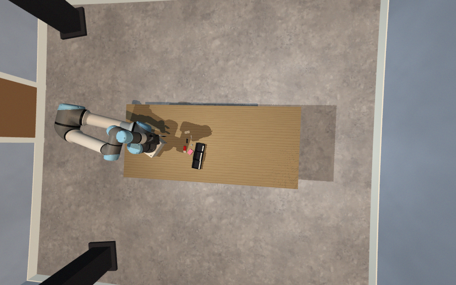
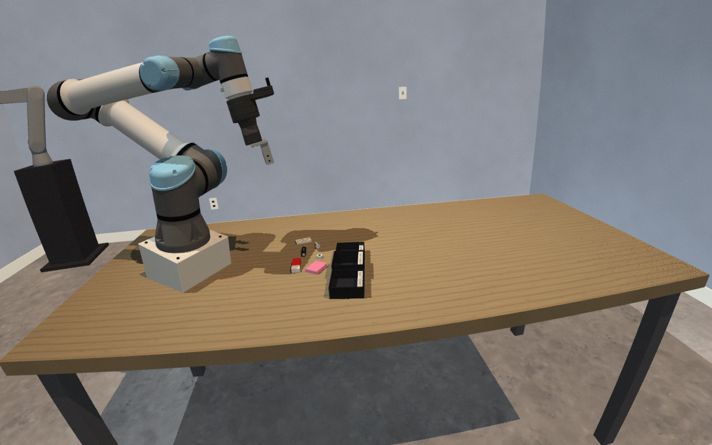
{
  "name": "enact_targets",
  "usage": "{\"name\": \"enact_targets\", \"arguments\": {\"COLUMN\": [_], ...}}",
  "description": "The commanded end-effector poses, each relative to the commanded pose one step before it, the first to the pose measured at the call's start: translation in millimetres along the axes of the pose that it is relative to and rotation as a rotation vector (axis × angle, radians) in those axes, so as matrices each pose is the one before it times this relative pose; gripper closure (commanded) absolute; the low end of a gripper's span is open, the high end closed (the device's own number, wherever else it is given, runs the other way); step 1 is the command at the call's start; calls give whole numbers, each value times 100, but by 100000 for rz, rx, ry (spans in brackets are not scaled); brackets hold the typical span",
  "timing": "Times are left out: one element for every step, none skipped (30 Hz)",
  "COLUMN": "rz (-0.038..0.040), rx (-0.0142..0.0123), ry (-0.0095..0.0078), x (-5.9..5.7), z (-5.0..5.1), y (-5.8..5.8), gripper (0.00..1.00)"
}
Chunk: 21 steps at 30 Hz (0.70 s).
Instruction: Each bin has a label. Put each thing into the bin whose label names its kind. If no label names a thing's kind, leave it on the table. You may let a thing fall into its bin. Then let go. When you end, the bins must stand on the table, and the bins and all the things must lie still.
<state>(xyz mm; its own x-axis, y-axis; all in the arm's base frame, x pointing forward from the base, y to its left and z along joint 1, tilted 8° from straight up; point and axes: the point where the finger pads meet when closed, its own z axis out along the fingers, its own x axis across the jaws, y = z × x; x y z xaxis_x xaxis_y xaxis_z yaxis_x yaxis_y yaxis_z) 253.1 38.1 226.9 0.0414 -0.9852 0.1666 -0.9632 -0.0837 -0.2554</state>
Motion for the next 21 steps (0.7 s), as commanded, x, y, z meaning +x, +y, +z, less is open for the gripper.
{"name": "enact_targets", "arguments": {"rz": [2, 0, 0, 0, 0, 0, 0, 0, 0, 0, 0, 0, 0, 0, 0, 0, 0, 125, -3, 0, 0], "rx": [83, 0, 0, 0, 0, 0, 0, 0, 0, 0, 0, 0, 0, 0, 0, 0, 0, -49, 11, 12, 3], "ry": [32, 0, 0, 0, 0, 0, 0, 0, 0, 0, 0, 0, 0, 0, 0, 0, 0, 19, -21, -21, -4], "x": [15, 0, 0, 0, 0, 0, 0, 0, 0, 0, 0, 0, 0, 0, 0, 0, 0, -57, -68, -68, -63], "z": [-31, 0, 0, 0, 0, 0, 0, 0, 0, 0, 0, 0, 0, 0, 0, 0, 0, 932, 818, 817, 823], "y": [-29, 0, 0, 0, 0, 0, 0, 0, 0, 0, 0, 0, 0, 0, 0, 0, 0, 202, 138, 139, 135], "gripper": [0, 0, 0, 0, 0, 0, 0, 0, 0, 0, 0, 0, 0, 0, 0, 0, 0, 69, 69, 69, 69]}}
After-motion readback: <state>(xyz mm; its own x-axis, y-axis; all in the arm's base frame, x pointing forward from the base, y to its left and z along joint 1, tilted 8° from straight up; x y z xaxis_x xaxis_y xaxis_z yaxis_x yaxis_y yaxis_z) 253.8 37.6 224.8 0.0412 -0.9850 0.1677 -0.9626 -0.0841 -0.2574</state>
